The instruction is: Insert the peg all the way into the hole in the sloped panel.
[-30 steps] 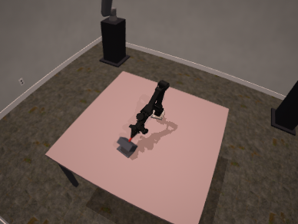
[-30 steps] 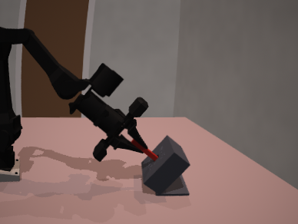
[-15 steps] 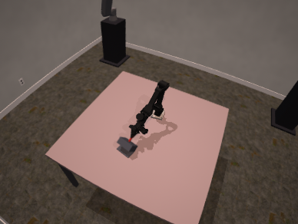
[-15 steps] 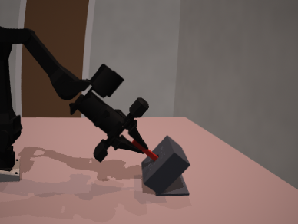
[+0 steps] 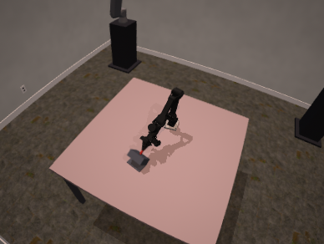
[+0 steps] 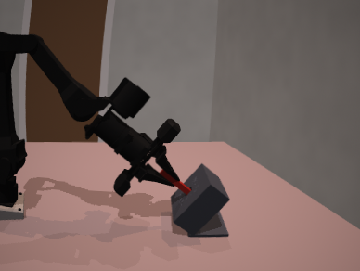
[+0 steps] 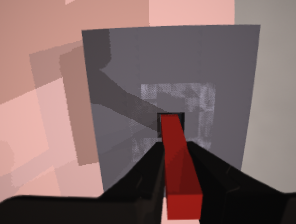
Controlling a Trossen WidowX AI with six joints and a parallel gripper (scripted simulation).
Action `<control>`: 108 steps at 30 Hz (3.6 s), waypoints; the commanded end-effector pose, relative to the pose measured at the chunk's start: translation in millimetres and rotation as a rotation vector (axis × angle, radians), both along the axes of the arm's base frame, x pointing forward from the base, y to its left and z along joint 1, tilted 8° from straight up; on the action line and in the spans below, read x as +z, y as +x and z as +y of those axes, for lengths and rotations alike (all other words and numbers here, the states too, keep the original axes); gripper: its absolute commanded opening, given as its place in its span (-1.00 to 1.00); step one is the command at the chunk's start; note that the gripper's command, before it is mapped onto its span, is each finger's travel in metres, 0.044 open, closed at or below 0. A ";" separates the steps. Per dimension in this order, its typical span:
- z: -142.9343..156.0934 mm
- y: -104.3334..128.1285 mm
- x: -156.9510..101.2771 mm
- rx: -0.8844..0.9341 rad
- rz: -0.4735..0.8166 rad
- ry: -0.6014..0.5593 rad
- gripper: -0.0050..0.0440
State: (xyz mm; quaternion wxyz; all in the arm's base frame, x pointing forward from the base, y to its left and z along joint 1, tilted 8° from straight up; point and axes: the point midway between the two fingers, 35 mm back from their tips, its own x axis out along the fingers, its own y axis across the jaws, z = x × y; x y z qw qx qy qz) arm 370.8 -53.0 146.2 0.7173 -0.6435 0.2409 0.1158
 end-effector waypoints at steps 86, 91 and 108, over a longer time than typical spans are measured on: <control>-1.9 11.6 4.0 0.002 -0.024 -0.006 -0.80; -2.0 12.1 3.6 0.002 -0.024 -0.006 -0.80; -2.3 13.9 2.6 0.002 -0.025 -0.006 -0.80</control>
